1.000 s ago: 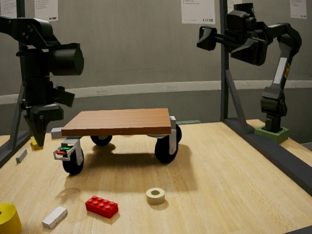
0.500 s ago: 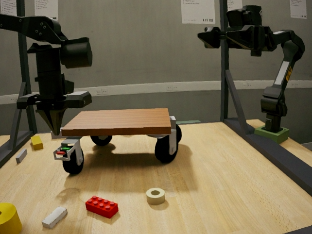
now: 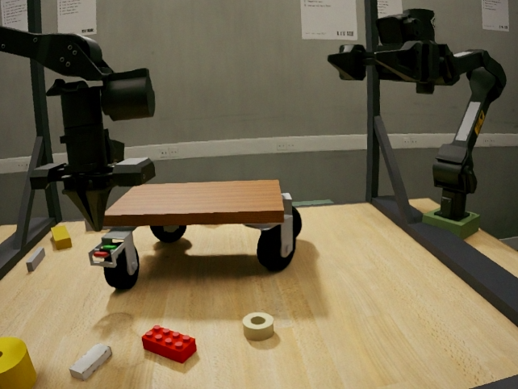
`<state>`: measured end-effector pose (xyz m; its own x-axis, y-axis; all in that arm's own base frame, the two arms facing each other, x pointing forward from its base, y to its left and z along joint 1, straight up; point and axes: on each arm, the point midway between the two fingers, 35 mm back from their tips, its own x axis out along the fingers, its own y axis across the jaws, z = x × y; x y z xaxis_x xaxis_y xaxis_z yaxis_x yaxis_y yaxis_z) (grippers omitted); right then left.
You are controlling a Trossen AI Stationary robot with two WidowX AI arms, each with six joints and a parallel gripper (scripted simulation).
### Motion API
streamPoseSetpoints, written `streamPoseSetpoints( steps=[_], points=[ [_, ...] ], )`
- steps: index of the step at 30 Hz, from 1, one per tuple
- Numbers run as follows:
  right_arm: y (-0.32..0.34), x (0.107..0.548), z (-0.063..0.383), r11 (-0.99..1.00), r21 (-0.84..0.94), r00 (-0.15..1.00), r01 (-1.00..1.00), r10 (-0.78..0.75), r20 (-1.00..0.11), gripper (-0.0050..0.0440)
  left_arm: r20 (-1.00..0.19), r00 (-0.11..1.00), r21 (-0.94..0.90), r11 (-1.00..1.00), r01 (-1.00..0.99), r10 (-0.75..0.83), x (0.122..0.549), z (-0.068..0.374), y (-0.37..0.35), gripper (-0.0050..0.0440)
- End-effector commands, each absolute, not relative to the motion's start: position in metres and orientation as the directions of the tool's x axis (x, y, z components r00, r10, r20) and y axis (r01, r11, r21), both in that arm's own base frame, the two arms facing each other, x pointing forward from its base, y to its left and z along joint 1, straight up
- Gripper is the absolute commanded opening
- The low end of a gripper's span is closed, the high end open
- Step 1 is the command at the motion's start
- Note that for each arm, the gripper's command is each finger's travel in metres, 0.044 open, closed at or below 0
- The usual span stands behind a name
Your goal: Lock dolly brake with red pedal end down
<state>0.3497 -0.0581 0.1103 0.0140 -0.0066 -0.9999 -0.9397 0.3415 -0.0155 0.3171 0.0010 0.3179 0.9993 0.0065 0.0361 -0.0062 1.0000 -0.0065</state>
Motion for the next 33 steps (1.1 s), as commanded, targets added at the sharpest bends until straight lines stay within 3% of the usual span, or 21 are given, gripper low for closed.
streamPoseSetpoints(
  steps=[1, 33],
  points=[
    [-0.058, 0.349, 0.105, 0.341, -0.015, 0.015, -0.94, -0.003, -1.0, -0.005, 0.05, 0.999, 0.0, 1.0, 0.0, 0.0, 0.316, 0.323, 0.0, 0.044],
    [-0.058, 0.348, 0.08, 0.341, -0.005, 0.005, -0.94, -0.001, -1.0, -0.005, 0.05, 0.999, 0.0, 1.0, 0.0, 0.0, 0.316, 0.323, 0.0, 0.044]
  ],
)
